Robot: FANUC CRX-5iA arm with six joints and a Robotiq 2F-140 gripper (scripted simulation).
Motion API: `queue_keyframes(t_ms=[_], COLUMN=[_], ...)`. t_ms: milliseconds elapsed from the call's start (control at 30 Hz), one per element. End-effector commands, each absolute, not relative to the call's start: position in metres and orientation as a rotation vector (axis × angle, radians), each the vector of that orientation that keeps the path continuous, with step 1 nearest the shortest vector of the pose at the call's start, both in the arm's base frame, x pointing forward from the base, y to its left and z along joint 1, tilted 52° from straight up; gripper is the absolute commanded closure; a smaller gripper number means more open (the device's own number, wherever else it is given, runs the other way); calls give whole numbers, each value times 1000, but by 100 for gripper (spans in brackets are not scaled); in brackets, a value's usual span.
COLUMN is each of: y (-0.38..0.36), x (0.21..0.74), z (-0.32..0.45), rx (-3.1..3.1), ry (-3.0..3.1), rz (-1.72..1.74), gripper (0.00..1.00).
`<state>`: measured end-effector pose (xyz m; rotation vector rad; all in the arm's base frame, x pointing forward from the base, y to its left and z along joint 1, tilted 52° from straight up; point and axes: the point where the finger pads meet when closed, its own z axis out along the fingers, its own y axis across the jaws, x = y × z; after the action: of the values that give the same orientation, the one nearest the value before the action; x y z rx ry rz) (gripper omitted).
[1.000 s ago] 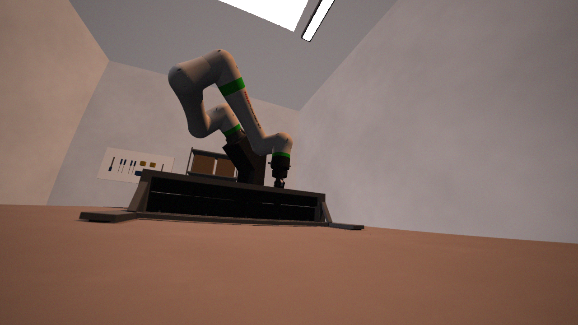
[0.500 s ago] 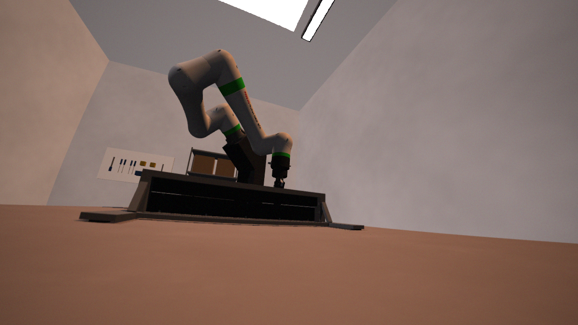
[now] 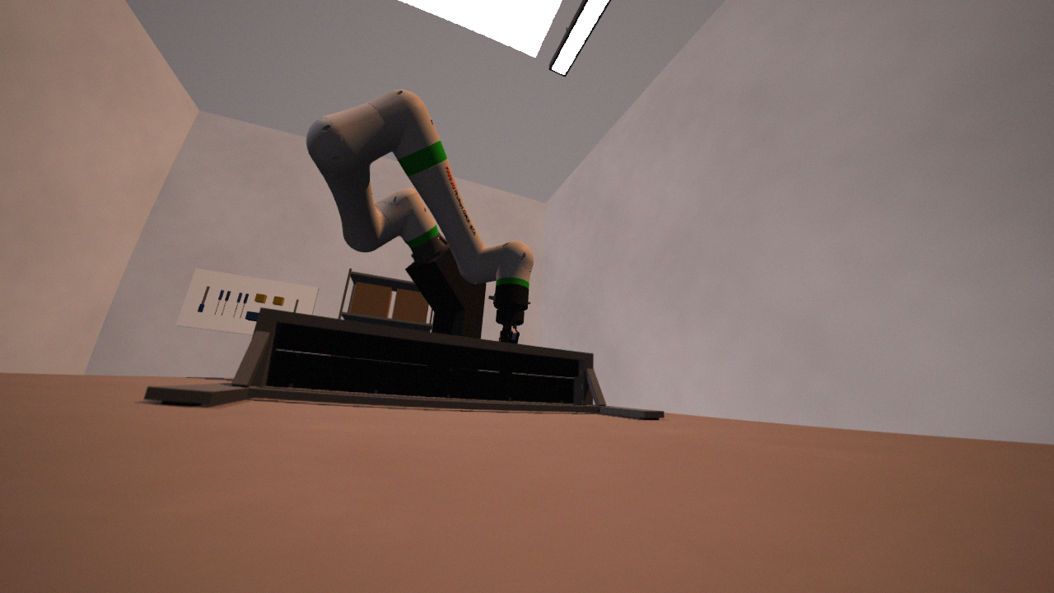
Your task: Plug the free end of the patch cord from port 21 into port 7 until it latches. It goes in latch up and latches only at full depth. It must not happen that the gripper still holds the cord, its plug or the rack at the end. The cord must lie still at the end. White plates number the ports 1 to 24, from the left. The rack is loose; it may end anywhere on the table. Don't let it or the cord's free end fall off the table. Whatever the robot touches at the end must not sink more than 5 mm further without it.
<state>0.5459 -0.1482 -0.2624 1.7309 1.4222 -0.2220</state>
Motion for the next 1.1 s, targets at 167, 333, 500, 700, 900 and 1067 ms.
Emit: queue_keyframes(t_ms=[167,333,500,700,900,1067], y=[-148,-148,-147,-144,-141,-135], x=[546,546,545,544,542,539], z=[-262,-262,-262,-259,-256,-251], rx=[1731,1731,1731,1731,1731,1731], ry=[1422,1422,1422,1422,1422,1422], rz=[-222,-222,-222,-222,-222,-222], gripper=[100,100,100,100,100,100])
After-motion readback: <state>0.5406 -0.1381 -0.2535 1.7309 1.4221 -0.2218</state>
